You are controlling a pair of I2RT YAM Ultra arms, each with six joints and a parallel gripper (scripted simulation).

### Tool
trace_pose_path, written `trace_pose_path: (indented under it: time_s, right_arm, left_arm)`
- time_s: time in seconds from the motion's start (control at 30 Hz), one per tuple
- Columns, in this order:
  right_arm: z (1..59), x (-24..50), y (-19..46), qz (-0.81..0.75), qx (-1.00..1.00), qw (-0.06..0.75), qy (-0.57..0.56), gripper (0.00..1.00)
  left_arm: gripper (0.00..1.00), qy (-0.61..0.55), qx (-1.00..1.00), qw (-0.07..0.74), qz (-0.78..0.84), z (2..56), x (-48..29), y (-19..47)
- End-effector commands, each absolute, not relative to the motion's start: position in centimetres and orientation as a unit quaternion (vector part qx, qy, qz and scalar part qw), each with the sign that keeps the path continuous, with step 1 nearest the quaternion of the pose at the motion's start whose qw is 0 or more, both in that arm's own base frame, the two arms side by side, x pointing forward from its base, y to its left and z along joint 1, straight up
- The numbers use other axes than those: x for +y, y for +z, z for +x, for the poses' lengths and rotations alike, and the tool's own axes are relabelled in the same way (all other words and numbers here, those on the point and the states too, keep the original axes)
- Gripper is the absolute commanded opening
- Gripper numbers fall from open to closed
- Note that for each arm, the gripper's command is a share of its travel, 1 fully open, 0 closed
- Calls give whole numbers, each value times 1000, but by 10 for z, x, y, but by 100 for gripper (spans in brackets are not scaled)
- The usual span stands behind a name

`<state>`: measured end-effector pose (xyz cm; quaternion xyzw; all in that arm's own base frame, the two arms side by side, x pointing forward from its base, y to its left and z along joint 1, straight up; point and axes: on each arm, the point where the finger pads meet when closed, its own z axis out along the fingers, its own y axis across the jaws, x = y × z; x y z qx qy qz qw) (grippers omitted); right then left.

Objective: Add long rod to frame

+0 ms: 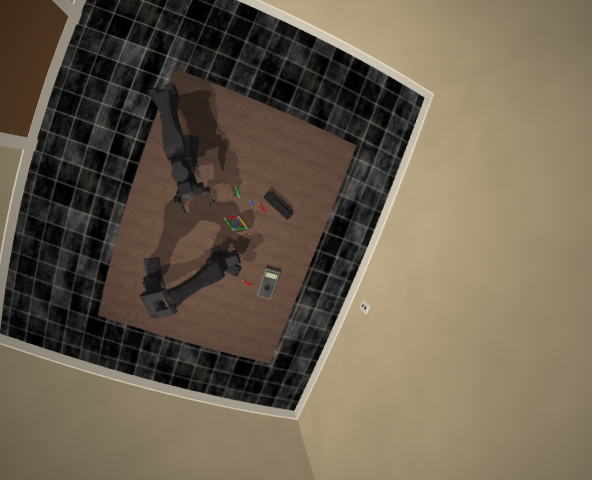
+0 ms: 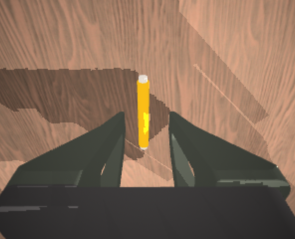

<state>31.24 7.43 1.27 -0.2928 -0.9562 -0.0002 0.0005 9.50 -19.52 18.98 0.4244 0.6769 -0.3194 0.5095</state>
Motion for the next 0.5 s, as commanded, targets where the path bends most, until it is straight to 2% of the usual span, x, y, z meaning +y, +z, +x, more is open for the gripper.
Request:
trace_pose_path:
  time_s: [0.0,0.47]
  right_arm:
    - [315,74,14,-294,-956,-5,-3,29]
    - [313,74,5,-295,-956,-1,-1,29]
  left_arm:
    - [100,-318,679,508,424,95,-194,185]
    - [100,-318,679,508,424,95,-194,185]
